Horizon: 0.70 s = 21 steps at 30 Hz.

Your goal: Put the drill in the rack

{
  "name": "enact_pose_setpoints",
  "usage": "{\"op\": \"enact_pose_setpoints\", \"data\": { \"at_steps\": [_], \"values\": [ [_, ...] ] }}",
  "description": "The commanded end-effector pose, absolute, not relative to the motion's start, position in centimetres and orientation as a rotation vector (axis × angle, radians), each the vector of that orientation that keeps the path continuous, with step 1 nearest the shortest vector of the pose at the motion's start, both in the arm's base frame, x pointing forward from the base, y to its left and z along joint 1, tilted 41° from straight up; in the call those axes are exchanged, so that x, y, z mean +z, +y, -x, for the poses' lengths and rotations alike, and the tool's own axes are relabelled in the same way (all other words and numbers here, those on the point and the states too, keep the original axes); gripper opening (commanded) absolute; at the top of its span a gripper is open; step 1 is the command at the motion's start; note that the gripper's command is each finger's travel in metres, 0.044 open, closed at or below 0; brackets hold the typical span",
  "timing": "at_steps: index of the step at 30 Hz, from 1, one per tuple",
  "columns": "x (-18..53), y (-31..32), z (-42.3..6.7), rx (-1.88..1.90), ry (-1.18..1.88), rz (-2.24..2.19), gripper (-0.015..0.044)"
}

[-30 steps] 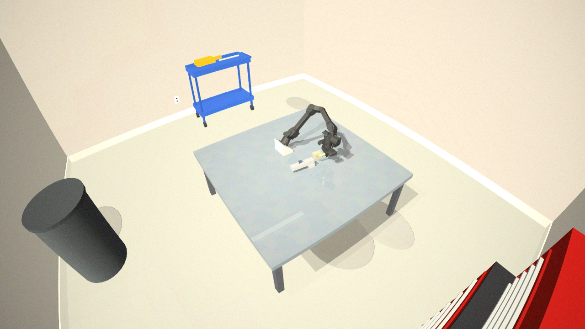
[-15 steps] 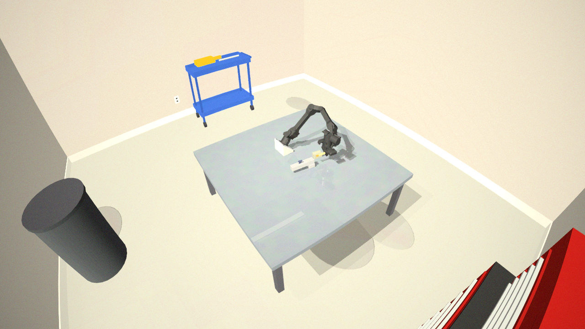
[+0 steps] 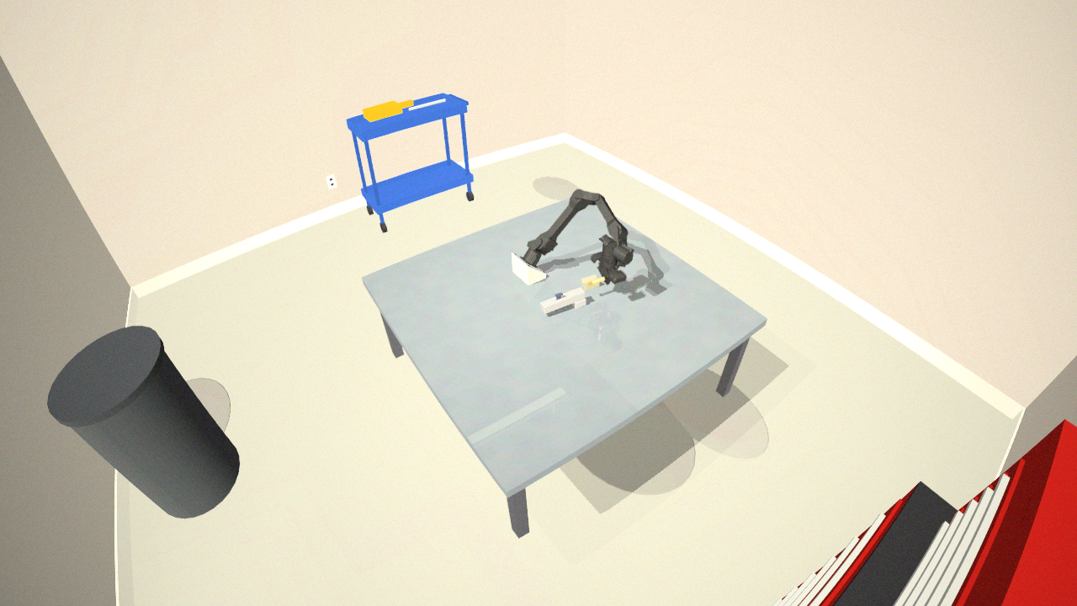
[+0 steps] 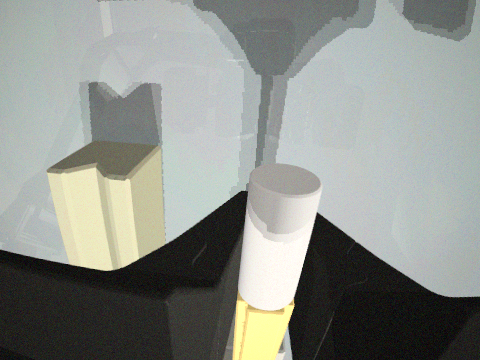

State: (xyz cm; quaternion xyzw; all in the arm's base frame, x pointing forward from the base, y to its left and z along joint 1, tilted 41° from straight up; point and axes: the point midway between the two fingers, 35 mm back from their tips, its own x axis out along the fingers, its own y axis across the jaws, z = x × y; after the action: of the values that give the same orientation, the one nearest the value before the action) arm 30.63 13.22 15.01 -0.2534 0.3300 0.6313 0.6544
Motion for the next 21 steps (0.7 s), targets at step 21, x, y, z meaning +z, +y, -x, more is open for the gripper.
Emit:
{"op": "enact_pose_setpoints", "data": {
  "at_steps": [21],
  "values": [
    [15.88,12.36,-30.66,1.432,0.744,0.579,0.0]
  ]
}}
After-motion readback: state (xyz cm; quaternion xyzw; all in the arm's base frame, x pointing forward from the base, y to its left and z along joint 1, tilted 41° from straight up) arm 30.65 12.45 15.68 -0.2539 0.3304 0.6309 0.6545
